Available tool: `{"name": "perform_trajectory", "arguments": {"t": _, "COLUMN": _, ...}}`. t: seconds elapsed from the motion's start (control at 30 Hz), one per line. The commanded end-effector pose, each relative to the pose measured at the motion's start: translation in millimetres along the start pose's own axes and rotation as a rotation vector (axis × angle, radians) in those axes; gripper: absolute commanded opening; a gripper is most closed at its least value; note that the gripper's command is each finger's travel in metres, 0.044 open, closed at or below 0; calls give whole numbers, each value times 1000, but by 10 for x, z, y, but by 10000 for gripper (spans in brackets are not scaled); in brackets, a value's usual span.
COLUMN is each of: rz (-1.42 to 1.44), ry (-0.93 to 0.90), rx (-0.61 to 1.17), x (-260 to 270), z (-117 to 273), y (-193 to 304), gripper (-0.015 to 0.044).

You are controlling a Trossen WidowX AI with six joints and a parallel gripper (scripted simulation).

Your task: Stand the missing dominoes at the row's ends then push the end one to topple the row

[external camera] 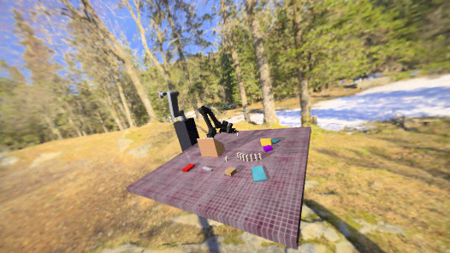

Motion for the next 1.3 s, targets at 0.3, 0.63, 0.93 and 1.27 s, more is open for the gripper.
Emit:
{"name": "perform_trajectory", "arguments": {"t": 0.3, "rz": -234, "ry": 21, "rx": -133, "x": -146, "z": 277, "y": 60, "gripper": 107}}
{"name": "perform_trajectory", "arguments": {"t": 0.63, "rz": -372, "ry": 43, "rx": -177, "x": -259, "z": 399, "y": 98, "gripper": 107}}
{"name": "perform_trajectory", "arguments": {"t": 0.93, "rz": -372, "ry": 43, "rx": -177, "x": -259, "z": 399, "y": 98, "gripper": 107}}
{"name": "perform_trajectory", "arguments": {"t": 1.27, "rz": -340, "ry": 36, "rx": -170, "x": -235, "z": 396, "y": 108, "gripper": 107}}
Point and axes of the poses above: the point midway between the two fingers, 35 mm back from their tips, its own z axis back along the fingers, its own x axis across the jaws, y = z × x, the point moved 5 cm from there along z, back along the fingers, and after that the axes turned 7 degrees about z, right-handed, at the moved point
